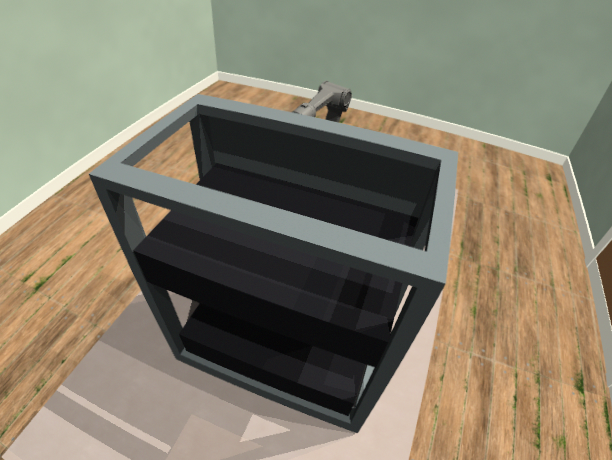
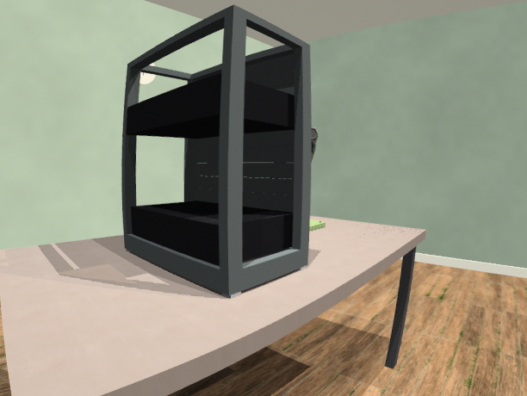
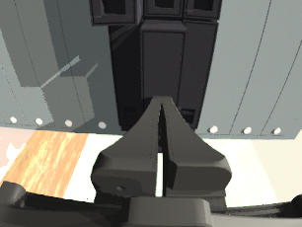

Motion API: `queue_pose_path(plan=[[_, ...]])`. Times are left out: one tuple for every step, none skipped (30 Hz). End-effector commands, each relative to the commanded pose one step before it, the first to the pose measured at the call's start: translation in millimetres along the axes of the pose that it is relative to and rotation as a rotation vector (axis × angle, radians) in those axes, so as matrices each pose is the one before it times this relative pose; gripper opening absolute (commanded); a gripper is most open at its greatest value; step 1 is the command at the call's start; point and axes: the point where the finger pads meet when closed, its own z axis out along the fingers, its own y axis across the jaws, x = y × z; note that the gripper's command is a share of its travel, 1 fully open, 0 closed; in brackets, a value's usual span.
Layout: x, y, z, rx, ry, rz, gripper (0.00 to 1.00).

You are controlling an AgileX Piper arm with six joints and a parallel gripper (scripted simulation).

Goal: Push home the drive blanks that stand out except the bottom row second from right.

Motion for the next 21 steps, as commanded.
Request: queue_pose_path(plan=[[0.1,-0.34,3.12,0.0004,0.00056,-0.00014,0.0],[0.01,-0.03,0.65,0.0,0.0,0.0,0.0],[0.0,0.0,0.12,0.0,0.0,0.0,0.0],[0.0,0.0,0.0,0.0,0.0,0.0,0.0],[0.0,0.0,0.0,0.0,0.0,0.0,0.0],[0.0,0.0,0.0,0.0,0.0,0.0,0.0],[0.0,0.0,0.0,0.0,0.0,0.0,0.0],[0.0,0.0,0.0,0.0,0.0,0.0,0.0],[0.0,0.0,0.0,0.0,0.0,0.0,0.0],[0.0,0.01,0.11,0.0,0.0,0.0,0.0],[0.01,0.03,0.62,0.00001,0.0,0.0,0.0],[0.01,0.08,1.27,0.00002,0.0,0.0,0.0],[0.02,0.11,1.81,0.00001,0.0,0.0,0.0],[0.02,0.13,2.08,0.0,0.0,0.0,0.0],[0.0,0.0,0.0,0.0,0.0,0.0,0.0],[0.0,0.0,0.0,0.0,0.0,0.0,0.0],[0.02,0.12,1.92,0.0,0.0,0.0,0.0],[0.01,0.09,1.4,0.0,0.0,0.0,0.0],[0.0,0.05,0.68,0.0,0.0,0.0,0.0],[0.0,0.01,0.12,0.0,0.0,0.0,0.0],[0.0,0.0,0.0,0.0,0.0,0.0,0.0]])
